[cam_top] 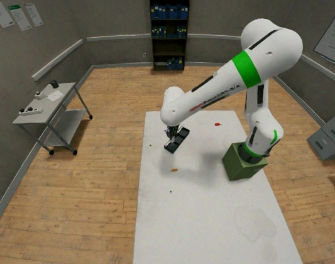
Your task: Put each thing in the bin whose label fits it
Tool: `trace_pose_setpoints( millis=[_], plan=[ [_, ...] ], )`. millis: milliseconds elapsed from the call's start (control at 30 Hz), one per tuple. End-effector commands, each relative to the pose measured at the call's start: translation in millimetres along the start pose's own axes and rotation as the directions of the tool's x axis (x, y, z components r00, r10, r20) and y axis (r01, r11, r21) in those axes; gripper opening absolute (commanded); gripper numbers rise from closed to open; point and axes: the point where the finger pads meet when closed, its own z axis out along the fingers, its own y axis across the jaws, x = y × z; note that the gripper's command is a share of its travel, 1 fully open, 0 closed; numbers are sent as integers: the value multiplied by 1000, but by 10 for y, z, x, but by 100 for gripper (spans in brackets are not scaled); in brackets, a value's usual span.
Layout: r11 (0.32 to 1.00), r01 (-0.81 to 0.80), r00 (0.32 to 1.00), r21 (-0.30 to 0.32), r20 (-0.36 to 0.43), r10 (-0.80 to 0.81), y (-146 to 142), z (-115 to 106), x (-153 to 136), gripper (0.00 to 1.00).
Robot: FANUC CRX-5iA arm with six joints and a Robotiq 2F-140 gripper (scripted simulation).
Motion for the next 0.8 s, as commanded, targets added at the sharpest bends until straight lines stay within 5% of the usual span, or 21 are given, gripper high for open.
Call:
trace_pose_setpoints(
  millis=[0,100,333,567,600,767],
  plan=[
    [1000,0,1000,0,0,0,0,-301,0,15],
    [1000,0,1000,0,0,0,0,-384,0,15],
    [1000,0,1000,0,0,0,0,-968,0,15],
    [1000,0,1000,0,0,0,0,-978,0,15],
    [999,-50,999,0,0,50,78,-960,-21,31],
    [980,-199,980,0,0,199,315,-906,-82,31]
  ],
)
